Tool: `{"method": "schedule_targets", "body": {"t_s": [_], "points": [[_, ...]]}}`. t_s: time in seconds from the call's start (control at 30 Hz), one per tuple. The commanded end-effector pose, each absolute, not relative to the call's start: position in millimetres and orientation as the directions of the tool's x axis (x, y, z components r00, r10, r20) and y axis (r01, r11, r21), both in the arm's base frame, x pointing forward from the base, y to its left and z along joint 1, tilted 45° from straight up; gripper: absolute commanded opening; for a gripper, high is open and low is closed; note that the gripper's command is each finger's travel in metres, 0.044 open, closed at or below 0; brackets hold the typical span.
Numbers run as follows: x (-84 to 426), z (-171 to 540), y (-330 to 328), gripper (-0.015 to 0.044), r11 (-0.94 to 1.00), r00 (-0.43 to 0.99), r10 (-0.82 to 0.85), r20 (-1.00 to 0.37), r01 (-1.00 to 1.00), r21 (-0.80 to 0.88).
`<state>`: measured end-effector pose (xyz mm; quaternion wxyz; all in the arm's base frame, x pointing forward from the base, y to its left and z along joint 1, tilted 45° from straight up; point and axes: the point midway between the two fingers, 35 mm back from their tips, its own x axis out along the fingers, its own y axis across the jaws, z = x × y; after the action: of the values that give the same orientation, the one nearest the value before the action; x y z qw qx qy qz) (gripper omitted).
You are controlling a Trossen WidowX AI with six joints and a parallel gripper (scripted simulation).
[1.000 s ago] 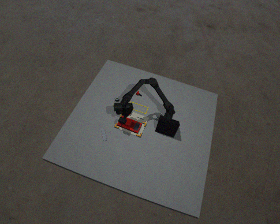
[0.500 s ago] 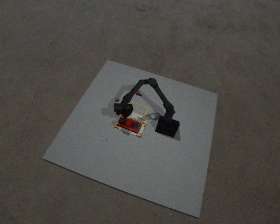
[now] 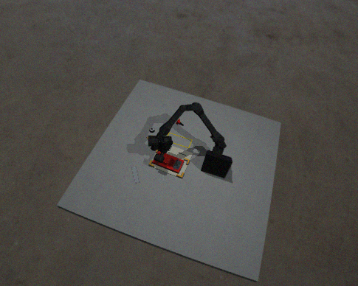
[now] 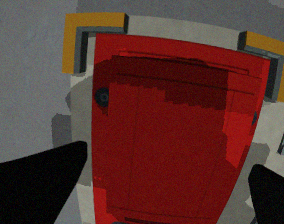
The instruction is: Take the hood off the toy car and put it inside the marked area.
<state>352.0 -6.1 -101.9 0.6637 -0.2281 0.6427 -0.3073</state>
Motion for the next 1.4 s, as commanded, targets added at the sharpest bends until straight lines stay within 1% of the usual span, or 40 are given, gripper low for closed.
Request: {"method": "schedule_targets", "body": {"t_s": [0.0, 0.97, 1.07, 1.37], "points": [[352.2, -103.1, -7.9, 0.044, 0.704, -0.013, -0.705, -0.709, 0.109, -0.702], [351.8, -113.2, -18.2, 0.044, 0.704, -0.013, -0.705, -0.709, 0.109, -0.702], [351.8, -112.3, -16.8, 0.0361, 0.707, -0.015, -0.702, -0.712, 0.115, -0.698], [351.8, -112.3, -16.8, 0.0301, 0.707, -0.015, -0.702, -0.712, 0.115, -0.698]]}}
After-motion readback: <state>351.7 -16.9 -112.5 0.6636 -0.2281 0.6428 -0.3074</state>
